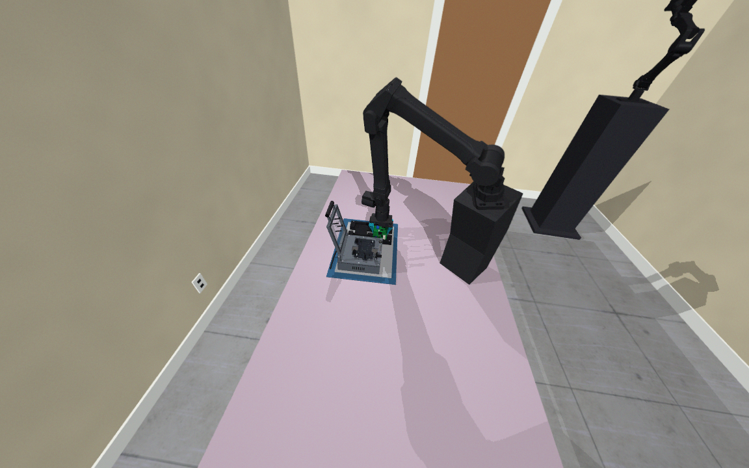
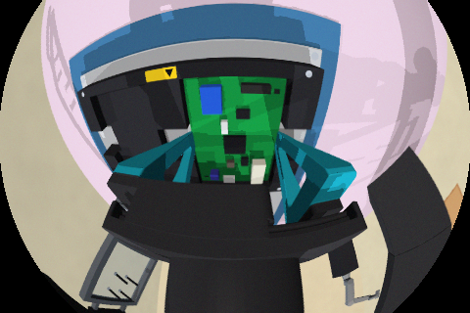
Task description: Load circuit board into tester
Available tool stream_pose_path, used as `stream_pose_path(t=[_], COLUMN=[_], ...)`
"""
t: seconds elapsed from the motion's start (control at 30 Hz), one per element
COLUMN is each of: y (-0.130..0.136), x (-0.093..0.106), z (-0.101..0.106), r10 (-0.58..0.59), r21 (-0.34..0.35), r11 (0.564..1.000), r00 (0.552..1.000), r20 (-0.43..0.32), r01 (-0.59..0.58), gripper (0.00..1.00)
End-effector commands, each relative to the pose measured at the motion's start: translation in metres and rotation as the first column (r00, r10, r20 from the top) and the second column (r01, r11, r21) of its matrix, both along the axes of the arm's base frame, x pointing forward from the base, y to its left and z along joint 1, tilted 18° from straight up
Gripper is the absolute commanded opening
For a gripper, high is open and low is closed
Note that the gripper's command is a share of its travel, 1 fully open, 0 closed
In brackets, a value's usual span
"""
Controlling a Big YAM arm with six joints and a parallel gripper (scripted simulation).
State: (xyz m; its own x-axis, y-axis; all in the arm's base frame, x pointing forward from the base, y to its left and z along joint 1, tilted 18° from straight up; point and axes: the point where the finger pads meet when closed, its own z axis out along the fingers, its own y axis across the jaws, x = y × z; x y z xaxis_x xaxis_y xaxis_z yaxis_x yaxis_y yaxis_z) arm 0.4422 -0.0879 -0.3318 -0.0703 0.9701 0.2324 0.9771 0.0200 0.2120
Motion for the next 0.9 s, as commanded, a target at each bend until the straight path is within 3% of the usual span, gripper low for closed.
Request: stream_pose_path(t=[0.0,0.87], y=[0.001,-0.004], x=[0.015,0.012], z=[0.01,0.02], r10=[0.004,0.002], r21=[-0.008,-0.009], r11=[1.0,1.0], r00=[1.0,1.0], r20=[0.021,0.021], r01=[-0.004,-0.002], gripper=[0.72,0.72])
